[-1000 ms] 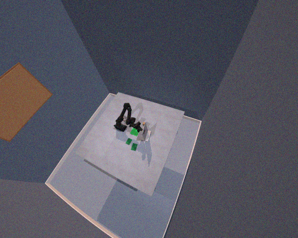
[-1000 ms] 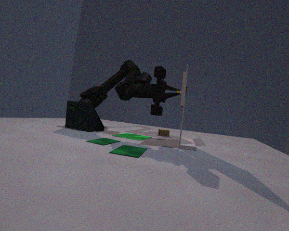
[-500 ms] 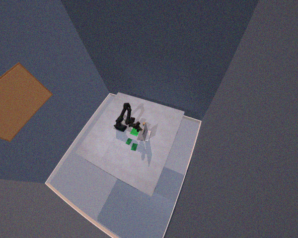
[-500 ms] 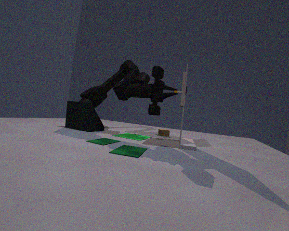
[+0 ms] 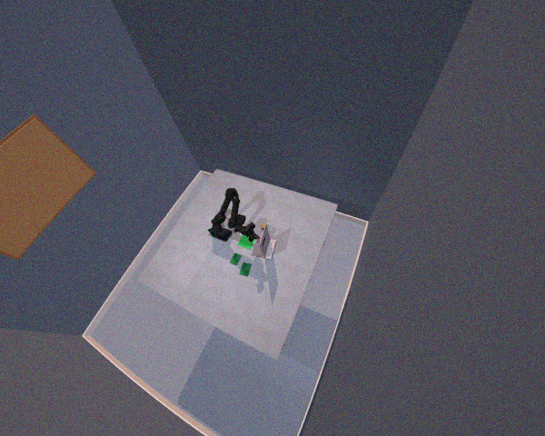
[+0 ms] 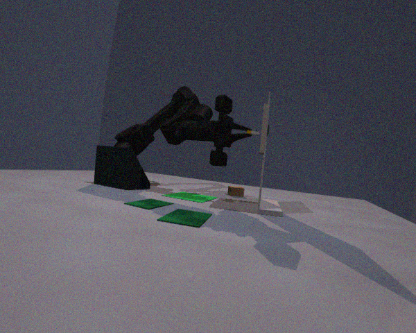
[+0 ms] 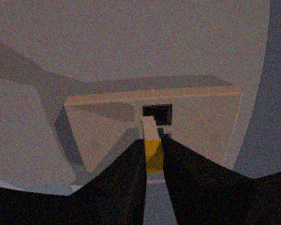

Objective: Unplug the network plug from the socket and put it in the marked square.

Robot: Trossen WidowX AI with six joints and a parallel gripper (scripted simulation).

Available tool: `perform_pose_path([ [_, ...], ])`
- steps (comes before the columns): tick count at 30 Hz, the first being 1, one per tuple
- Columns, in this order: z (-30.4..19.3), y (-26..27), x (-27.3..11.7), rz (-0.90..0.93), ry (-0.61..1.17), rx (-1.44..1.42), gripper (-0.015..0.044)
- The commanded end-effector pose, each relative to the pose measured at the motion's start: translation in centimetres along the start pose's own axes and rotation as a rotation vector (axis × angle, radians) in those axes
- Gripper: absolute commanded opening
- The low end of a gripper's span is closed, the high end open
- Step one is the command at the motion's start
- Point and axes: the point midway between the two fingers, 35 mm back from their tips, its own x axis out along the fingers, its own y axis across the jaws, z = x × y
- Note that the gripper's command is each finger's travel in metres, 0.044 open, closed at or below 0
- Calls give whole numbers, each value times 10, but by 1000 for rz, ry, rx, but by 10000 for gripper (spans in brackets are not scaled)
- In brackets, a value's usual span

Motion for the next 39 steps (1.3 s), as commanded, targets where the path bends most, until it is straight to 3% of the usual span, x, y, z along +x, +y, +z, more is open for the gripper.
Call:
perform_pose_path([
  [1, 0, -1, -3, -1, -3, -6, 0],
  [39, -9, 0, -26, 0, -2, -7, 0],
])
